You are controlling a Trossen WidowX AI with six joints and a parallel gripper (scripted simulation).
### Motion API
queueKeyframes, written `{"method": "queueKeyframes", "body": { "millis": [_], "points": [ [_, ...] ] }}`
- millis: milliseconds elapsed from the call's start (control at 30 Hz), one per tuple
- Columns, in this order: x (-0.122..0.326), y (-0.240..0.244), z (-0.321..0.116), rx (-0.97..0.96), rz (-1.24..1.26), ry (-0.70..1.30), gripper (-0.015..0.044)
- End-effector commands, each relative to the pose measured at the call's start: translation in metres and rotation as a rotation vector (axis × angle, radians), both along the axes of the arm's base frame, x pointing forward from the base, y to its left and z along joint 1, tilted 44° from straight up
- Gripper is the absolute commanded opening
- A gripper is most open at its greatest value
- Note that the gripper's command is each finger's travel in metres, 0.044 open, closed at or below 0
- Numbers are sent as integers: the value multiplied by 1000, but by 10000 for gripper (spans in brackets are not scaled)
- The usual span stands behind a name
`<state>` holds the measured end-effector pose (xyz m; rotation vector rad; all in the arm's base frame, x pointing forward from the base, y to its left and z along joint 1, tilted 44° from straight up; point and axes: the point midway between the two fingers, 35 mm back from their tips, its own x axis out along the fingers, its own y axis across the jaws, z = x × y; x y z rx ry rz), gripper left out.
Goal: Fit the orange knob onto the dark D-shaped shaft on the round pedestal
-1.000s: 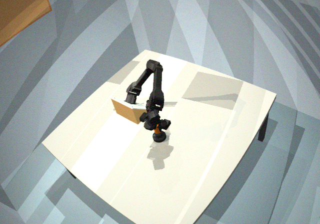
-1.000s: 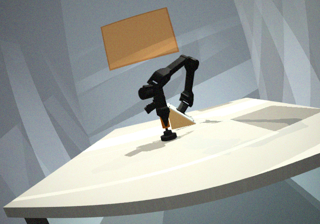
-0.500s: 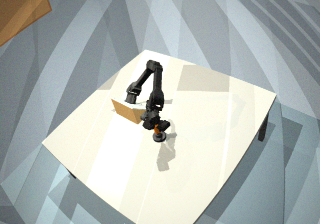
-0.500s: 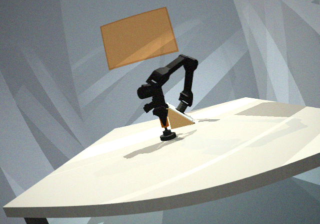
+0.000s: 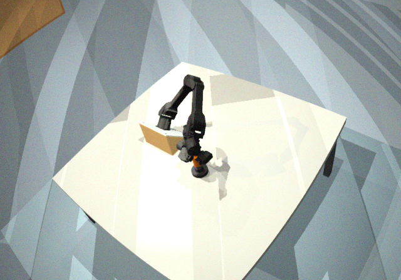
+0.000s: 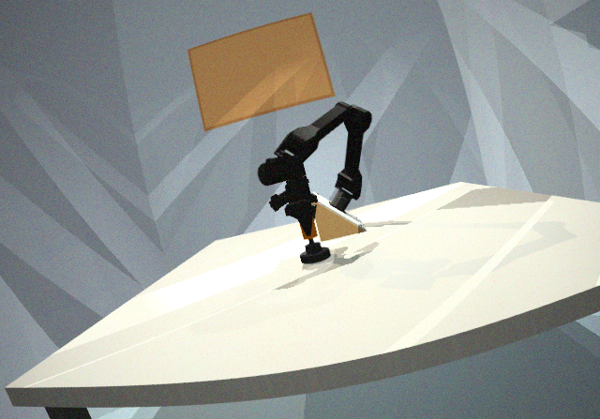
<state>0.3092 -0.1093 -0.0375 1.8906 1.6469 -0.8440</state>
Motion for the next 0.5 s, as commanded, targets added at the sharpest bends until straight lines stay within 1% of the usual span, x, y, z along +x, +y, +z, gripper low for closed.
{"method": "queueKeyframes", "body": {
  "millis": [0,467],
  "points": [
    [-1,1,-1,0,-5,4,0],
    [0,1,-2,0,-5,4,0]
  ]
}}
